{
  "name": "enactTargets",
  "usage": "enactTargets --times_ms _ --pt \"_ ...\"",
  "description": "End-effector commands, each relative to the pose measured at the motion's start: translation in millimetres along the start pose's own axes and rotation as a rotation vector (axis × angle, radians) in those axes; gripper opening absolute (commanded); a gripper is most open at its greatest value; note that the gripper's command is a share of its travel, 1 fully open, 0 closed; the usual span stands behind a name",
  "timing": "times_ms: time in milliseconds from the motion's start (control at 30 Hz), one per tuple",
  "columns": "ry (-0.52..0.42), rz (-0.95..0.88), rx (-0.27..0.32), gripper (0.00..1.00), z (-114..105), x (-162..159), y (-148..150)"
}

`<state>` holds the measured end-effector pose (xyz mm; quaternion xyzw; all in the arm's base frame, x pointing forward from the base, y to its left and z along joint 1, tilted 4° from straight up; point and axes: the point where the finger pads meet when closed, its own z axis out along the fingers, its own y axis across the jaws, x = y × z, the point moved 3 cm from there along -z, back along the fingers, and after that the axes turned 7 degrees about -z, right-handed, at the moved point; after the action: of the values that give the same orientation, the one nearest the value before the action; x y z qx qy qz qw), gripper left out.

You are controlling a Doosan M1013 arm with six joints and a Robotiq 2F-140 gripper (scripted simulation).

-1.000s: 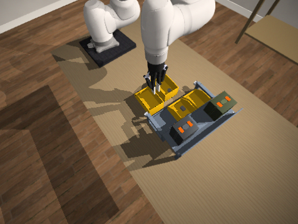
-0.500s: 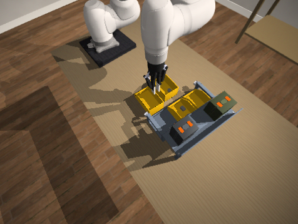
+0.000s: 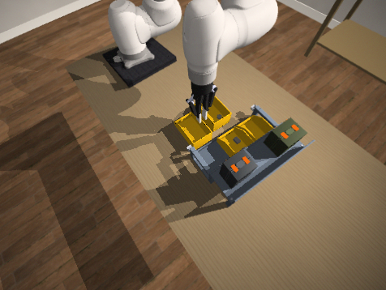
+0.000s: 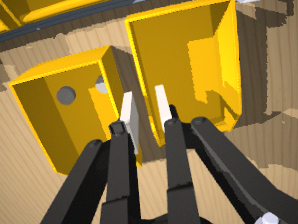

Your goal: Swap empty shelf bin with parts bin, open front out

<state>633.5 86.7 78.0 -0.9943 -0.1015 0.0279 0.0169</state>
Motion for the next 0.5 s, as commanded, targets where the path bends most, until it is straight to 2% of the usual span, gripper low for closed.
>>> enactTargets --times_ms 0,467 --pt "0.0 0.0 0.0 0.24 3.2 0.0 0.0" --pt "0.0 0.0 0.0 0.24 21.8 0.0 0.0"
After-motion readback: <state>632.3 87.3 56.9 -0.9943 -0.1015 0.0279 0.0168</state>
